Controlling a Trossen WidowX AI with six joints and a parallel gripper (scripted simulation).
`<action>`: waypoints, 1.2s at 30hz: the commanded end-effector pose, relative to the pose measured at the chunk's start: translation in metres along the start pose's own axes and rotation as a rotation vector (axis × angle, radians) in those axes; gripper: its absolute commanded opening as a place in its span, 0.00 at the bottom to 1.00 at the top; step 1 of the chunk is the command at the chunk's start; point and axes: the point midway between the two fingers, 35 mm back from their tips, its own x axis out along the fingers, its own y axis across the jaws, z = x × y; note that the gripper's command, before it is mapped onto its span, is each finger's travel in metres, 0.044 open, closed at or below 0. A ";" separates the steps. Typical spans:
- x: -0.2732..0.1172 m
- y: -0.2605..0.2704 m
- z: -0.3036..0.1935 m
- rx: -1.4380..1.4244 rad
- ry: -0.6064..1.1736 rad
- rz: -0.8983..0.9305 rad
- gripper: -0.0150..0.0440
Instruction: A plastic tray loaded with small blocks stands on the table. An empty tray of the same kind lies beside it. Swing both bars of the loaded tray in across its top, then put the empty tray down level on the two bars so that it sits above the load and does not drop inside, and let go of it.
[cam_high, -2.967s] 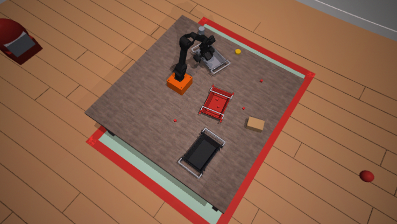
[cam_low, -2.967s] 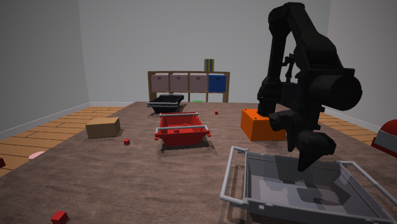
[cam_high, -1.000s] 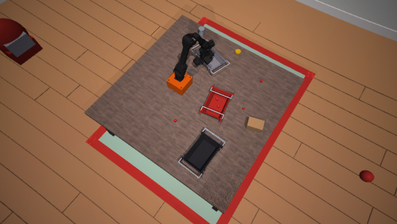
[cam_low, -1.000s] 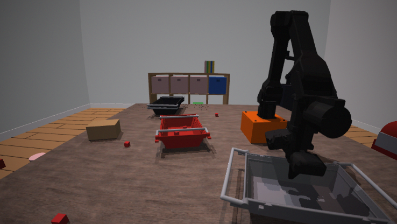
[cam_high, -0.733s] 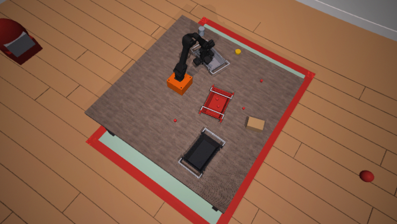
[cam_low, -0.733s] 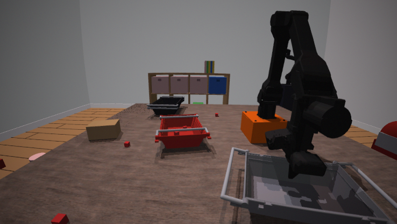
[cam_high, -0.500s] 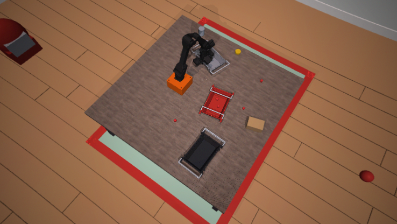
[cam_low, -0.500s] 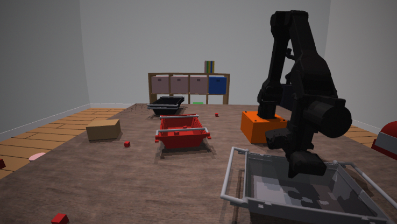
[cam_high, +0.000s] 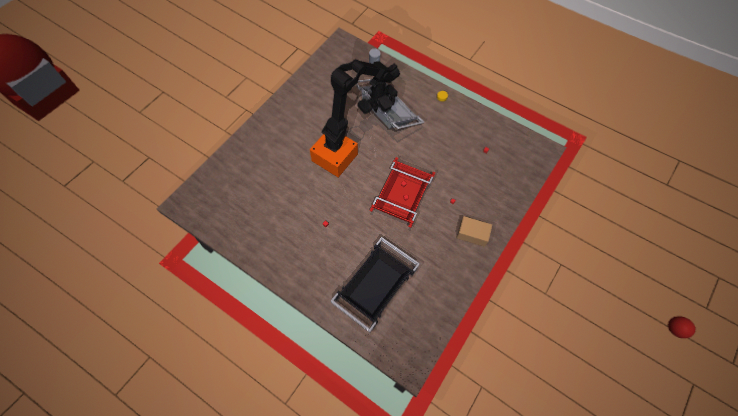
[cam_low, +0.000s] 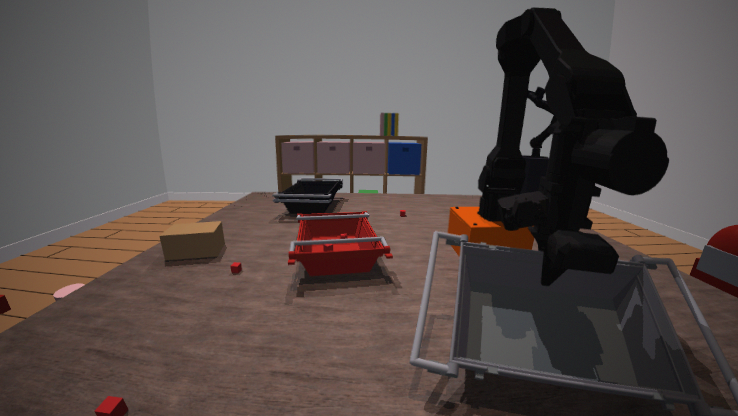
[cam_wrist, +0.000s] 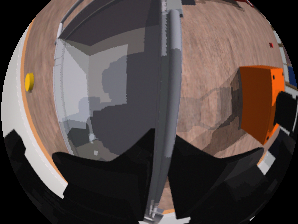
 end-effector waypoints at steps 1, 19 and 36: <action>-0.013 0.007 -0.001 0.002 0.007 0.038 0.25; -0.016 0.009 -0.002 0.002 0.007 0.038 0.25; -0.081 0.042 -0.006 0.002 0.007 0.041 0.25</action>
